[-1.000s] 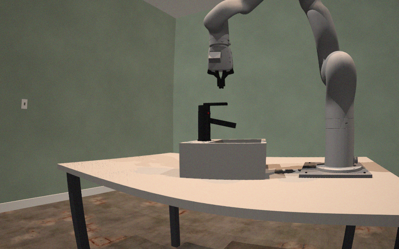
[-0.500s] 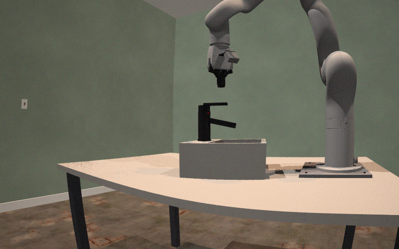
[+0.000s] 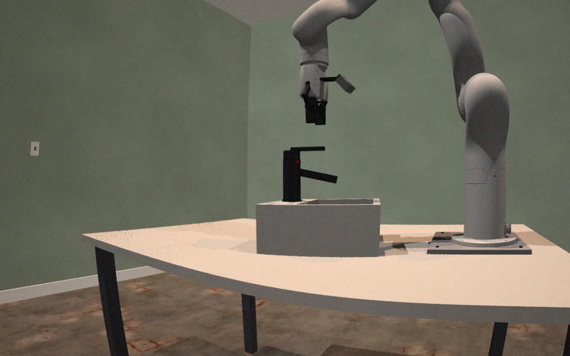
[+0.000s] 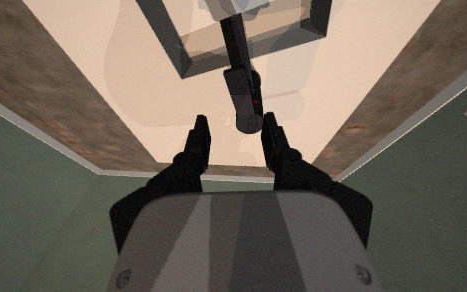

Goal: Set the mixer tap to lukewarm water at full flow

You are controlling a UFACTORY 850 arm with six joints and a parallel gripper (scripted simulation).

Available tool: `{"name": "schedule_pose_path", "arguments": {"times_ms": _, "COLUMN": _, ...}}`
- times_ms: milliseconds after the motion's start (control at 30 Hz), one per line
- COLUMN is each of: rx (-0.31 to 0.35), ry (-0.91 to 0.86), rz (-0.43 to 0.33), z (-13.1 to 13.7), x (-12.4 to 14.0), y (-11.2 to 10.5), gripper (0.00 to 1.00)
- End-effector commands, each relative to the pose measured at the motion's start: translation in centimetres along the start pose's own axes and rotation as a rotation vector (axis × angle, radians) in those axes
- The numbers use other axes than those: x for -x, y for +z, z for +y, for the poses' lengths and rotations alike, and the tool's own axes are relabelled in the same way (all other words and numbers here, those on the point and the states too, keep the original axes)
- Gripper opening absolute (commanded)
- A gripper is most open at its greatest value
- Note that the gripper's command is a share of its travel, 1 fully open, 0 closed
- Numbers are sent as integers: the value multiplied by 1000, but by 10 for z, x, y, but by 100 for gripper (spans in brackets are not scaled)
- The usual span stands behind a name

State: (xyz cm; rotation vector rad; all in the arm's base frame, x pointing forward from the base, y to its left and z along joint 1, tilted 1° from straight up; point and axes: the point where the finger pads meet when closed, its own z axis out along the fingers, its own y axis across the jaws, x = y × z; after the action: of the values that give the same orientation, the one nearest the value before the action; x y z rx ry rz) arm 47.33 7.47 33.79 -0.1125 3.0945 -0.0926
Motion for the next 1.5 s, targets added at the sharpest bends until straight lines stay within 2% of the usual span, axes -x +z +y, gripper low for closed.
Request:
{"name": "schedule_pose_path", "arguments": {"times_ms": 0, "rx": 73, "ry": -226, "rz": 29, "z": 0, "x": 1, "y": -1, "gripper": 63}}
{"name": "schedule_pose_path", "arguments": {"times_ms": 1167, "rx": 81, "ry": -250, "rz": 33, "z": 0, "x": 1, "y": 0, "gripper": 63}}
{"name": "schedule_pose_path", "arguments": {"times_ms": 1467, "rx": 81, "ry": -251, "rz": 33, "z": 0, "x": 0, "y": 6, "gripper": 63}}
